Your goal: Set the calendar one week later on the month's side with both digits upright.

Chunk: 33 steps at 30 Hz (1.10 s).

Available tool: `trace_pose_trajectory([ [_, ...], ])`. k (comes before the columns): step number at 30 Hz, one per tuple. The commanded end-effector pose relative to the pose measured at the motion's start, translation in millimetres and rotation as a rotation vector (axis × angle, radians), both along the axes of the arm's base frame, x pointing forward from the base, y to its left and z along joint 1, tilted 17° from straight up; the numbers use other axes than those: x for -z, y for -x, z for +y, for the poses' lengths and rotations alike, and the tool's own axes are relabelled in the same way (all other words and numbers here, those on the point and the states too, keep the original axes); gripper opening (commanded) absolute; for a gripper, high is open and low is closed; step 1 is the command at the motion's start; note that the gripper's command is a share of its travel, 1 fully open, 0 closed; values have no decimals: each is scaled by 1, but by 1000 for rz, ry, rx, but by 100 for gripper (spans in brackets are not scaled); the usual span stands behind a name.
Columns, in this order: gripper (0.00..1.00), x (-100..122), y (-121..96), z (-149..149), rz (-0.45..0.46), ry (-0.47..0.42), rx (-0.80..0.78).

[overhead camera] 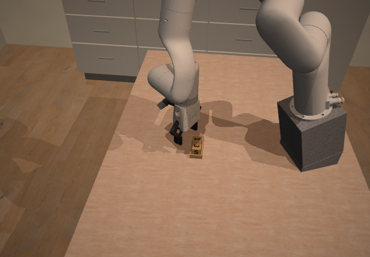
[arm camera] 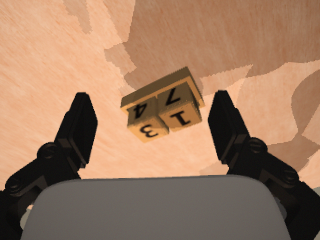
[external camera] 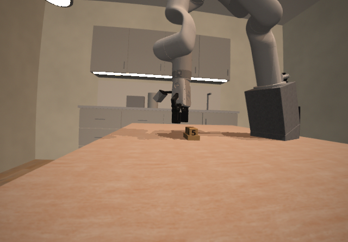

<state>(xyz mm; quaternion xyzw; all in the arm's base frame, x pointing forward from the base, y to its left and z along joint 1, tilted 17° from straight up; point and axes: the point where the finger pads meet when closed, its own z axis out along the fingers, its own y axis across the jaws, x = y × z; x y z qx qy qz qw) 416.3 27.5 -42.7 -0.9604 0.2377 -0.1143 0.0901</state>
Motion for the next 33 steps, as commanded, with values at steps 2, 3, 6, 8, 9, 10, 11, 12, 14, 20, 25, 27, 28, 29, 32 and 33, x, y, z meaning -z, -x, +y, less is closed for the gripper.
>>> trace_pose_trajectory([
  [2,100,0,1,-3,-1,-8,37],
  [3,100,0,1,-4,2,-15,62],
  [6,100,1,2,-6,16,-47,177],
  [8,100,1,3,-7,24,-66,247],
  [9,100,1,3,-7,25,-68,251],
  [10,100,2,5,-11,26,-71,263],
  [11,100,4,8,-16,26,-71,263],
  [12,100,4,9,-18,26,-71,263],
  [14,100,4,9,-18,26,-71,263],
  [20,100,5,10,-20,37,-94,347],
  [25,100,5,11,-23,56,-137,503],
  [27,100,8,17,-32,57,-140,513],
  [28,100,8,18,-34,57,-140,513],
  [29,100,9,18,-35,57,-140,513],
  [32,100,9,18,-35,58,-141,515],
  [33,100,9,18,-35,58,-143,522],
])
